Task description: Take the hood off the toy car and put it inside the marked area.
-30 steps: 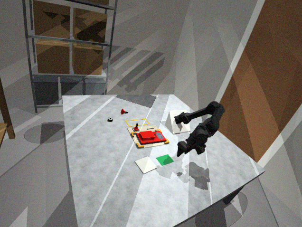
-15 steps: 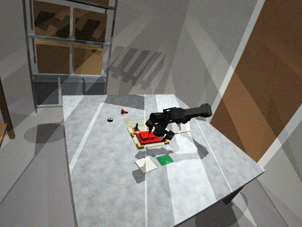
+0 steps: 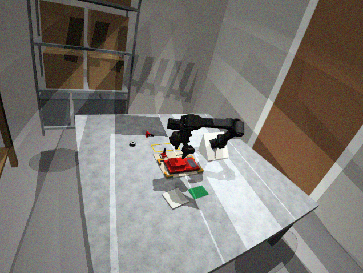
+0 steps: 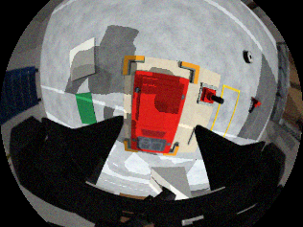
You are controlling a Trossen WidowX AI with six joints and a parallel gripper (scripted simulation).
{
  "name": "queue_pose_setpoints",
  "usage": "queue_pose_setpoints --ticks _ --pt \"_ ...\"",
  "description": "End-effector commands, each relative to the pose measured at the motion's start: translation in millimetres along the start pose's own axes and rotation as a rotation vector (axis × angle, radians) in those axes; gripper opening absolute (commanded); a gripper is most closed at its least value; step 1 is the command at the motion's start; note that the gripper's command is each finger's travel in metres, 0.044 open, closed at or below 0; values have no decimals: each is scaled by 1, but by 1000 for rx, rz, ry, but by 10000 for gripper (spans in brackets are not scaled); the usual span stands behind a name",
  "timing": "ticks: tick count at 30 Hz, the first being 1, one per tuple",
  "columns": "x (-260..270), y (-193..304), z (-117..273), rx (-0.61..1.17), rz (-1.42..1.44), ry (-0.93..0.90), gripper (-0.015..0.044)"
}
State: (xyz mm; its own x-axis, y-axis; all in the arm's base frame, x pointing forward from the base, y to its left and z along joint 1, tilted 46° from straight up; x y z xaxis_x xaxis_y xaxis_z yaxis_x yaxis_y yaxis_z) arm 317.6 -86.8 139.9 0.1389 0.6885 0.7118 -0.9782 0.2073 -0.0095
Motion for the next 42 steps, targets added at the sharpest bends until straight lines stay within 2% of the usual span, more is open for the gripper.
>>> queue_pose_setpoints --ticks 1,42 --pt "-1 0 -2 3 -16 -8 440" --pt "-2 -1 -33 3 -16 -8 440"
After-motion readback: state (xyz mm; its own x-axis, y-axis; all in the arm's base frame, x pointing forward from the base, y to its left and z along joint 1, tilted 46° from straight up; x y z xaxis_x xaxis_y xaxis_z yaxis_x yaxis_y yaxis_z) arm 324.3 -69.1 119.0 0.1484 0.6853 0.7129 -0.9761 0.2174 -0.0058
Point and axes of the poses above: the point midway between the two fingers, 35 mm back from their tips, its own z axis back along the fingers, its own x axis across the jaws, y = z × x, the point moved 6 cm from there along z, back along the fingers, and after that the axes turned 2 degrees about z, right-handed, at the moved point
